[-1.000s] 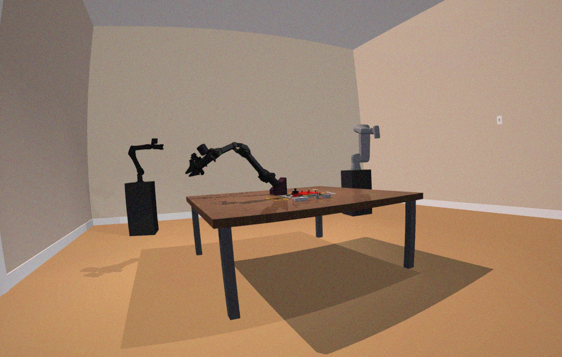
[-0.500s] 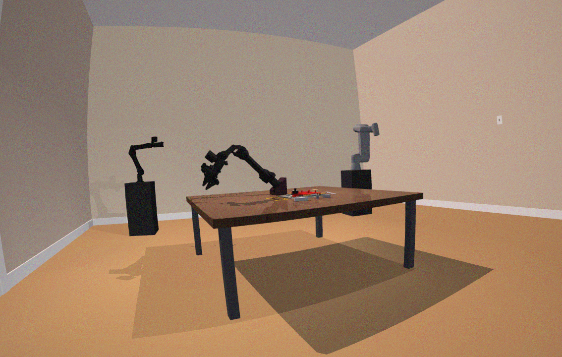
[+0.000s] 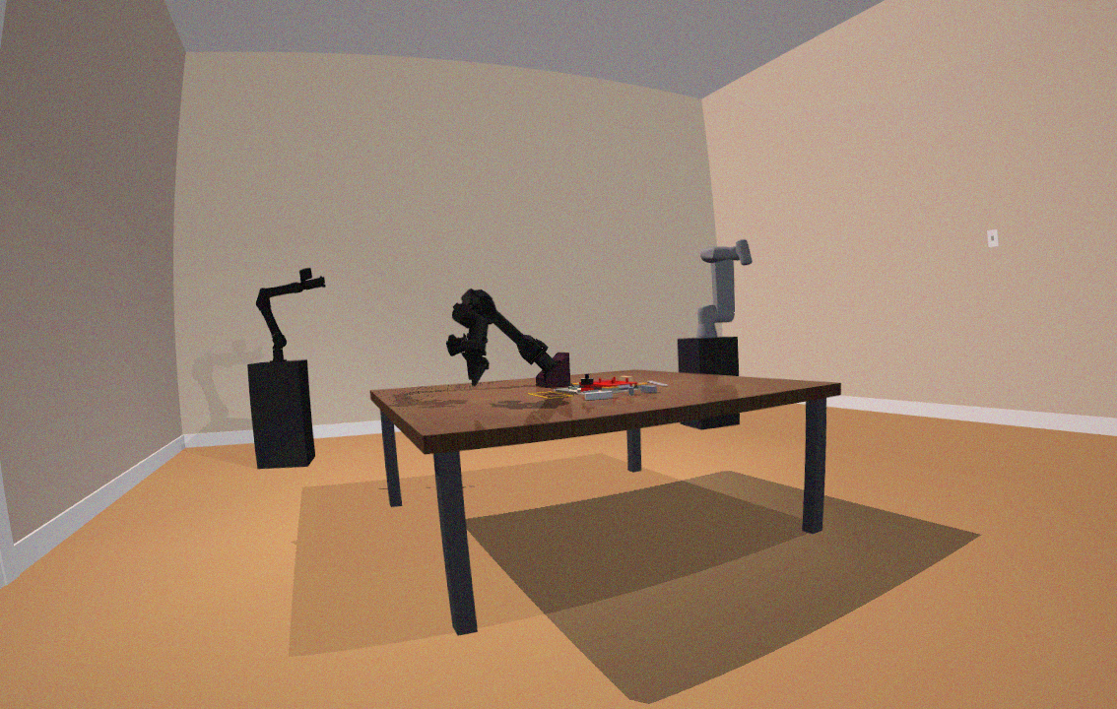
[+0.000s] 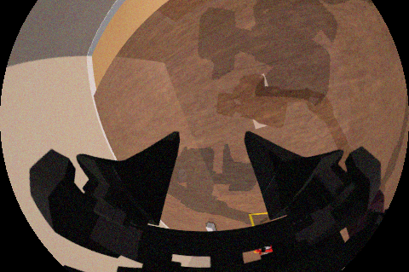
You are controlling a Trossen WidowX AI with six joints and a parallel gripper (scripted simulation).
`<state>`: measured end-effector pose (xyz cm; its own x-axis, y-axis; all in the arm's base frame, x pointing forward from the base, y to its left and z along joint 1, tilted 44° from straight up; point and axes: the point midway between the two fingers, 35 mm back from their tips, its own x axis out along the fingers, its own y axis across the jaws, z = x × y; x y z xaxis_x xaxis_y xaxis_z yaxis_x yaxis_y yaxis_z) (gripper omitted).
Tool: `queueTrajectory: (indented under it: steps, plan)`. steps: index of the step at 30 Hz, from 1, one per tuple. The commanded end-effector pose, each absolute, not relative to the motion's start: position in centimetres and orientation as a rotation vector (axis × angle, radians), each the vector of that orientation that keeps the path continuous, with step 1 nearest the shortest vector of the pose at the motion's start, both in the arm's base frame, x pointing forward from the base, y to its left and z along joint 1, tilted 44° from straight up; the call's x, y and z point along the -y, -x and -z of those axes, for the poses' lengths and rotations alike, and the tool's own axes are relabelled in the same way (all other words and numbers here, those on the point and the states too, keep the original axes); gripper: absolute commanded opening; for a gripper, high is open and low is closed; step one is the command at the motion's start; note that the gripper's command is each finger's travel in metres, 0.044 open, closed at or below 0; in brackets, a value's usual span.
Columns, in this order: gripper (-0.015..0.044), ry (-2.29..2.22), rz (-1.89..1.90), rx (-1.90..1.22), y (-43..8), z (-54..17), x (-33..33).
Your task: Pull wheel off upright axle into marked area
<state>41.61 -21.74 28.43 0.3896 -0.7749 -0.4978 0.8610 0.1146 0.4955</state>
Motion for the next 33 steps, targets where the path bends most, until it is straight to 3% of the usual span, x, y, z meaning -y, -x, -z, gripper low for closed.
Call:
queueTrajectory:
  steps: [1,12,25,33]
  plan:
    - [0.0300,-0.846,1.201,-0.228,-42.9,-24.9,18.4]
    - [0.0300,-0.813,1.216,-0.511,-43.6,-15.4,6.0]
    - [0.0300,-0.611,1.329,-0.695,-37.5,-6.8,-6.4]
    - [0.0300,-0.555,1.361,-0.697,-35.8,-5.6,-8.2]
